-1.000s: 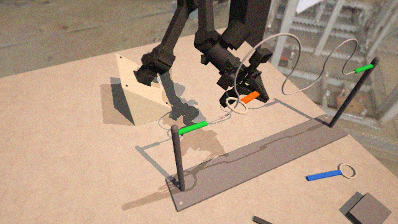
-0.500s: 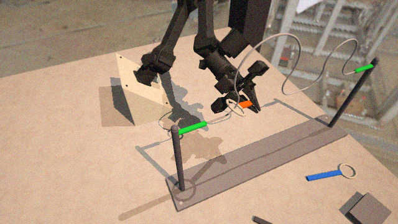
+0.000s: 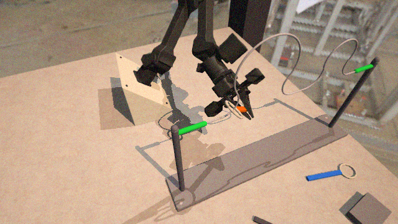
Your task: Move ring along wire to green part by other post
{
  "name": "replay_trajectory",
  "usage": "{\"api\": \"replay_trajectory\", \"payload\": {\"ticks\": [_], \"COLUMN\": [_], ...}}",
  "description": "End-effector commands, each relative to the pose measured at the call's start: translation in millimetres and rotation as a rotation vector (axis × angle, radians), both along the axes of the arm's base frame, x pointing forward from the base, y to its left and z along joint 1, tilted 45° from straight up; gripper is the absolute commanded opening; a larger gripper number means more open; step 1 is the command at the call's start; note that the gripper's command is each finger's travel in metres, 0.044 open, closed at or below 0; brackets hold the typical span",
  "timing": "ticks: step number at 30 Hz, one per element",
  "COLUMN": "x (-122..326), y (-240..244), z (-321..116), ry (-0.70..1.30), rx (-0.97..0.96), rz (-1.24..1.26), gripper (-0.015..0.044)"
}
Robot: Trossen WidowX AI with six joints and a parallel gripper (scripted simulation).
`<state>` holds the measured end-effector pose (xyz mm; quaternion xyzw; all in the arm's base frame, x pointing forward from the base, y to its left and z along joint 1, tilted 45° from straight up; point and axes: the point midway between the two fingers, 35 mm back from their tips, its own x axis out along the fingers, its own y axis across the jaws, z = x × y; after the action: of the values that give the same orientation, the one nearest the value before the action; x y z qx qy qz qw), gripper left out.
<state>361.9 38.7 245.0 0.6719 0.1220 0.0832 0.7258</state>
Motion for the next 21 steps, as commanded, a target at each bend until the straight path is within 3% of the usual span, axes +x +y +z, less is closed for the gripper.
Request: {"api": "replay_trajectory", "payload": {"ticks": [1, 21], "x": [0, 2], "y": [-1, -5], "z": [-11, -38], "ry": [0.019, 0.039], "rx": [-0.035, -0.212], "rz": [-0.006, -0.02], "gripper": [-0.015, -0.015]}}
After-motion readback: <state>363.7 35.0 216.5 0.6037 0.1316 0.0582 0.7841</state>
